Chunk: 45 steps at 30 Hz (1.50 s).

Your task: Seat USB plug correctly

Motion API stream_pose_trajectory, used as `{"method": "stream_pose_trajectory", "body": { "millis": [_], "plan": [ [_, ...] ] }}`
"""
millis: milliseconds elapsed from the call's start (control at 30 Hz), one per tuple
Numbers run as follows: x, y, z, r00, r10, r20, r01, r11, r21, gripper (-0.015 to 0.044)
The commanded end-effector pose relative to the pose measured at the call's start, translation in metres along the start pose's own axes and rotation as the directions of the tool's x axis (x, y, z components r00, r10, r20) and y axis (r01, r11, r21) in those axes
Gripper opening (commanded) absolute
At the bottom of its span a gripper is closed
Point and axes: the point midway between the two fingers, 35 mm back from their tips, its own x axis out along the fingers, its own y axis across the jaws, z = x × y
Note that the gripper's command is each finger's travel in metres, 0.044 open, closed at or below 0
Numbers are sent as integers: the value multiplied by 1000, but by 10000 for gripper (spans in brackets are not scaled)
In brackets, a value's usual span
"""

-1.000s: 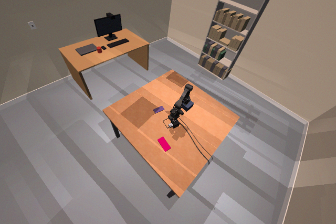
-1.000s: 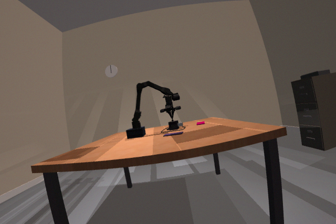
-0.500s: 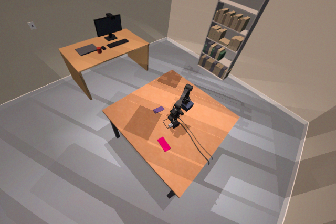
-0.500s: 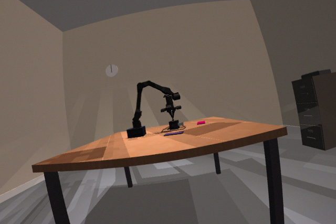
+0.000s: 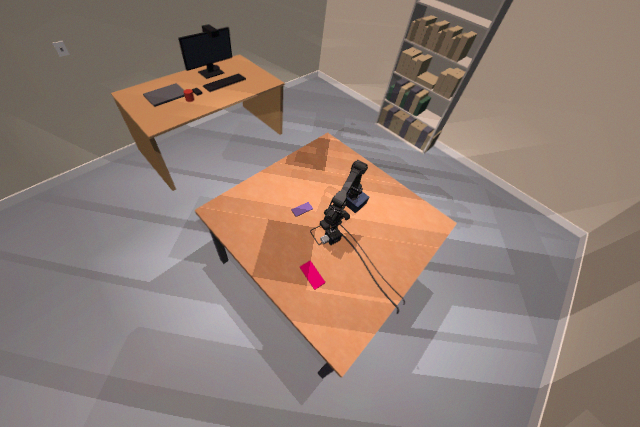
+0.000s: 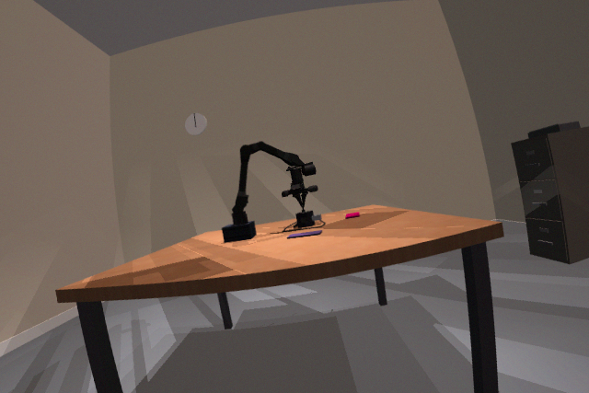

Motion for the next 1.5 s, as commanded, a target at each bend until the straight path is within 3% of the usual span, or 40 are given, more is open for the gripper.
{"method": "stream_pose_trajectory", "body": {
  "millis": [0,333,467,1467],
  "plan": [
    [1,0,0,1000,0,0,0,1000,6,0],
    [1,0,0,1000,0,0,0,1000,6,0],
    [0,0,0,1000,0,-1,0,1000,0,95],
    [-11,0,-1,1000,-1,-1,1,1000,0,95]
  ]
}}
